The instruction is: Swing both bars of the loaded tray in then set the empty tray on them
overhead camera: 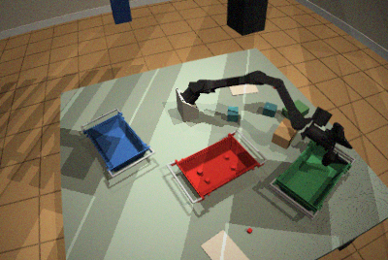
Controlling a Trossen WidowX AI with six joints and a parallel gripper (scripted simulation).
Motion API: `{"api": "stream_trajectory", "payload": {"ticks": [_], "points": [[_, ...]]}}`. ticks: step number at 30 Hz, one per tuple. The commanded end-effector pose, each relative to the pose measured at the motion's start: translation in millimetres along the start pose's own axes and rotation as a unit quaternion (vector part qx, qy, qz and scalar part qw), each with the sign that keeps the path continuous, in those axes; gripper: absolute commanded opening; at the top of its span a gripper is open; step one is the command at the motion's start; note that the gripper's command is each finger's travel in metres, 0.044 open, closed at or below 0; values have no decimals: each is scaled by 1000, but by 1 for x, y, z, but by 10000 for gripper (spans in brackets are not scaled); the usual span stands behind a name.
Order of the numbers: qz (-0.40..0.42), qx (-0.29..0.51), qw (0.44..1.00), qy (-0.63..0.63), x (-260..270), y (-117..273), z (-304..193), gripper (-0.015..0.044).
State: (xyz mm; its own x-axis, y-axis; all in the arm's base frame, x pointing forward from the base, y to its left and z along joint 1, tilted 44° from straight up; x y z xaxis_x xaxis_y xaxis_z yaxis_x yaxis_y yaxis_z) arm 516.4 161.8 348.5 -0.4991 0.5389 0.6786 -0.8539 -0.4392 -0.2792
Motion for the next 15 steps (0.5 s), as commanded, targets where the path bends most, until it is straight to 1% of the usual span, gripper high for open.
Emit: {"api": "stream_trajectory", "payload": {"ticks": [1, 7, 10, 12, 15], "points": [[0, 0, 1000, 0, 0, 0, 0, 374], [0, 0, 1000, 0, 0, 0, 3, 216], [0, 0, 1000, 1, 4, 4, 27, 138], [0, 0, 1000, 1, 10, 11, 55, 85], [-1, 1, 1000, 3, 20, 25, 99, 84]]}}
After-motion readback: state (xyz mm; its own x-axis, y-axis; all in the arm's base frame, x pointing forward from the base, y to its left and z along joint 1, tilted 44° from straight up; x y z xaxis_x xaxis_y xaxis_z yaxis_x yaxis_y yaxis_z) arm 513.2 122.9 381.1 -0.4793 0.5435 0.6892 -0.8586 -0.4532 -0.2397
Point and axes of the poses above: the point midway between the two fingers, 35 mm back from their tips, its own y axis back along the fingers, its own x axis across the jaws, z = x × y, the point moved 10 cm from there along y, back along the fingers, and after that the axes turned 7 degrees about -y, right-handed, at the moved point
